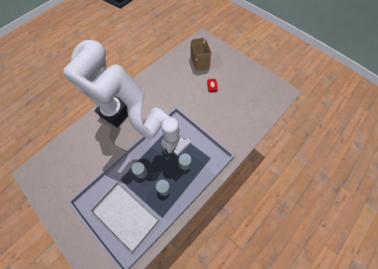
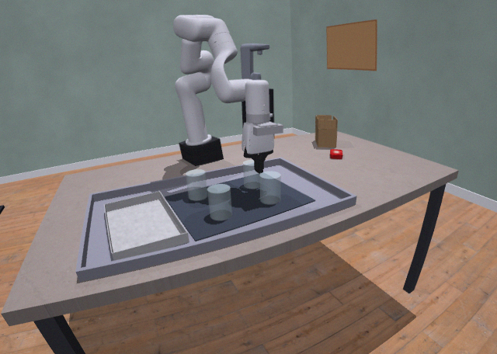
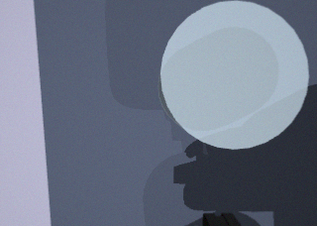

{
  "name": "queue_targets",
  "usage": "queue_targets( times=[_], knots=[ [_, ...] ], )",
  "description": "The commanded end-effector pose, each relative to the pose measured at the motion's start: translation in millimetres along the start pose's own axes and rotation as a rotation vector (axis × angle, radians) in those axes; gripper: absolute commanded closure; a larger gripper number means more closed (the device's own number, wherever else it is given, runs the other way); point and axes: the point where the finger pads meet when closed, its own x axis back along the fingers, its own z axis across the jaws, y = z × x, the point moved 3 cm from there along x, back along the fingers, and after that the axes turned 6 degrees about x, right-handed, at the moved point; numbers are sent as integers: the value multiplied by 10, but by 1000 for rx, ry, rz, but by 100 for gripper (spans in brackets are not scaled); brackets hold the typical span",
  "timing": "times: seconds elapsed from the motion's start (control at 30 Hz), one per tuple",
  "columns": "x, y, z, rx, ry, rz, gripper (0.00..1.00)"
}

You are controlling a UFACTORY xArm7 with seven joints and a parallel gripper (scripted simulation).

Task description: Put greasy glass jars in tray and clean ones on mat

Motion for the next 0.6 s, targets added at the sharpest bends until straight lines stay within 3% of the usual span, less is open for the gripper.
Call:
queue_targets(
  times=[0.0, 0.57],
  knots=[
    [18, -2, -5, 0, -1, 5, 100],
    [23, 44, -10, 0, -1, 5, 100]
  ],
)
